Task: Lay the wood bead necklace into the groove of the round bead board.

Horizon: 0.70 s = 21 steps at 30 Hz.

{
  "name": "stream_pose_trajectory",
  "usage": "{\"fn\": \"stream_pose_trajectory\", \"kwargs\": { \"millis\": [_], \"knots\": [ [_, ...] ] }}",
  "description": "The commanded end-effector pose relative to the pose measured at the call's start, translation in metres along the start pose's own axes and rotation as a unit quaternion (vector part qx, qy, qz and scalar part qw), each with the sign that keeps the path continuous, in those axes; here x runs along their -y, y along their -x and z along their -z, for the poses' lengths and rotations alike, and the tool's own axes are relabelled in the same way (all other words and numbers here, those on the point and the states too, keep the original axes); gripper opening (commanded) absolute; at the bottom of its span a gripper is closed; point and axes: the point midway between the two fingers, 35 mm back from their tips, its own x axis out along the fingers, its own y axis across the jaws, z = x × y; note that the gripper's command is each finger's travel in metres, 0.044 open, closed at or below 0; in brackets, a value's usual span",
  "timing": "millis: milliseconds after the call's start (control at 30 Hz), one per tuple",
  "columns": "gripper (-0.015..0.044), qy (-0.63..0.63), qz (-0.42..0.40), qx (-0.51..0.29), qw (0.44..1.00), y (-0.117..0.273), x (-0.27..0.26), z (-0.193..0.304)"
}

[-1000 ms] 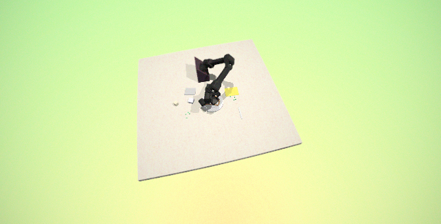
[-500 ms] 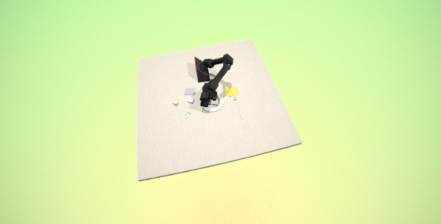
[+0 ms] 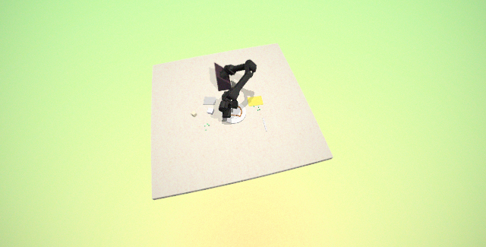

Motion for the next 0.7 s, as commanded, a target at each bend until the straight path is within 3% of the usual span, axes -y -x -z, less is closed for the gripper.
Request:
{"fn": "stream_pose_trajectory", "kwargs": {
  "millis": [0,667],
  "knots": [
    [0.012,0.001,-0.002,0.0,1.0,-0.011,-0.002,0.0],
    [0.012,0.001,-0.002,0.001,1.0,-0.029,-0.001,0.0]
  ]
}}
